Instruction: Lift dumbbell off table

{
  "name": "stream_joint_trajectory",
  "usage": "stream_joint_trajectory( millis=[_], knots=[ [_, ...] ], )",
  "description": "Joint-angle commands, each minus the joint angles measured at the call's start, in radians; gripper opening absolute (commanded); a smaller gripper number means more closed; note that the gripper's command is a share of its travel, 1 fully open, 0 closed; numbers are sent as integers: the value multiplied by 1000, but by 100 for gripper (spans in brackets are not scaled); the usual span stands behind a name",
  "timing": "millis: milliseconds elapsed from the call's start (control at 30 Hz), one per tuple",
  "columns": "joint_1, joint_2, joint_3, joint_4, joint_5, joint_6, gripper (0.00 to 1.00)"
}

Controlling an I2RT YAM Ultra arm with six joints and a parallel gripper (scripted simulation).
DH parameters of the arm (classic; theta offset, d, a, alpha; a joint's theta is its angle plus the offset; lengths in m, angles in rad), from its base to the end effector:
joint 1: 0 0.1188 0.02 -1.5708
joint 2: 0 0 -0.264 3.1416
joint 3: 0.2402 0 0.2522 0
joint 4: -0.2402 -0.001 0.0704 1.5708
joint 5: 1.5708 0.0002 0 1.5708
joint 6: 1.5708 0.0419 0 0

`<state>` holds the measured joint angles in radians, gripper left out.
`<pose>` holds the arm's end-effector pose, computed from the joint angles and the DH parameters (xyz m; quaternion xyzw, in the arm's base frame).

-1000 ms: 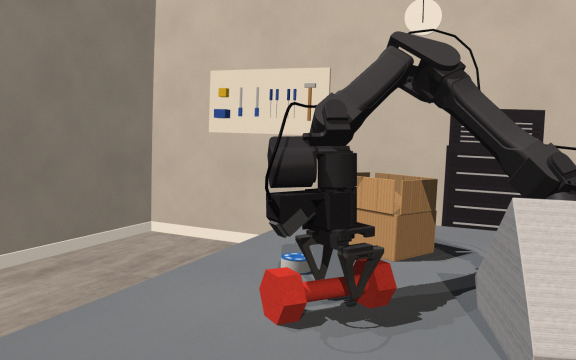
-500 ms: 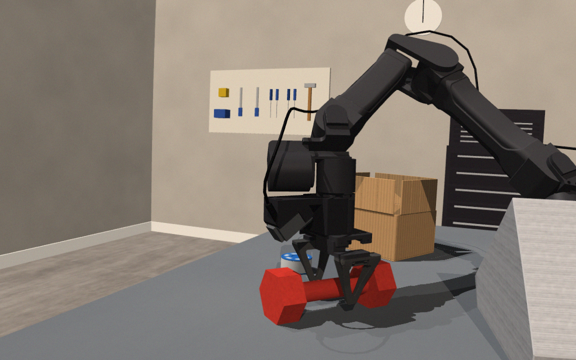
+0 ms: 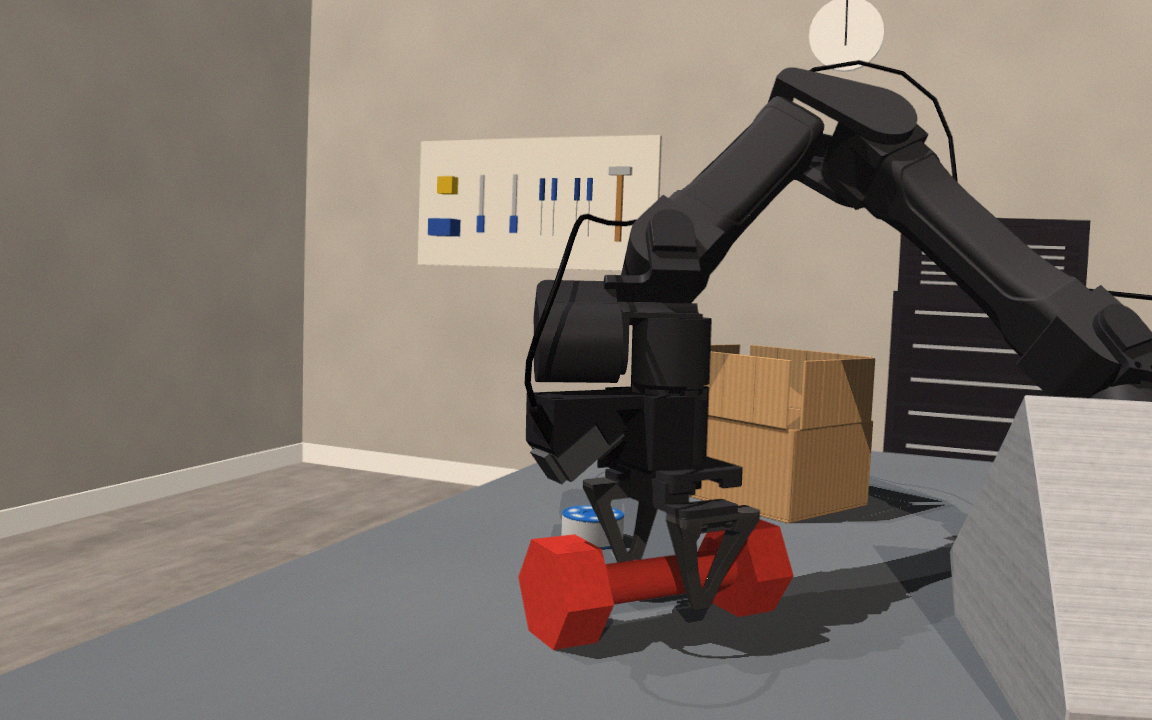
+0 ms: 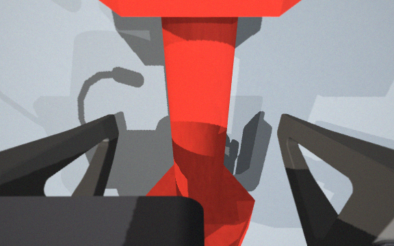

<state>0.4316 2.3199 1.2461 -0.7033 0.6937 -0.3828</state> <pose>0.3270 0.1222 0.0250 0.4026 -0.8451 0.3404 0.0886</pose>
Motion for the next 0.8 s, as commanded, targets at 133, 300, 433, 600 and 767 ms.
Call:
stream_joint_trajectory(
  millis=[133,300,433,600,767],
  knots=[
    [17,-10,-17,26,2,-8,100],
    [17,-10,-17,26,2,-8,100],
    [17,-10,-17,26,2,-8,100],
    [17,-10,-17,26,2,-8,100],
    [17,-10,-17,26,2,-7,0]
  ],
)
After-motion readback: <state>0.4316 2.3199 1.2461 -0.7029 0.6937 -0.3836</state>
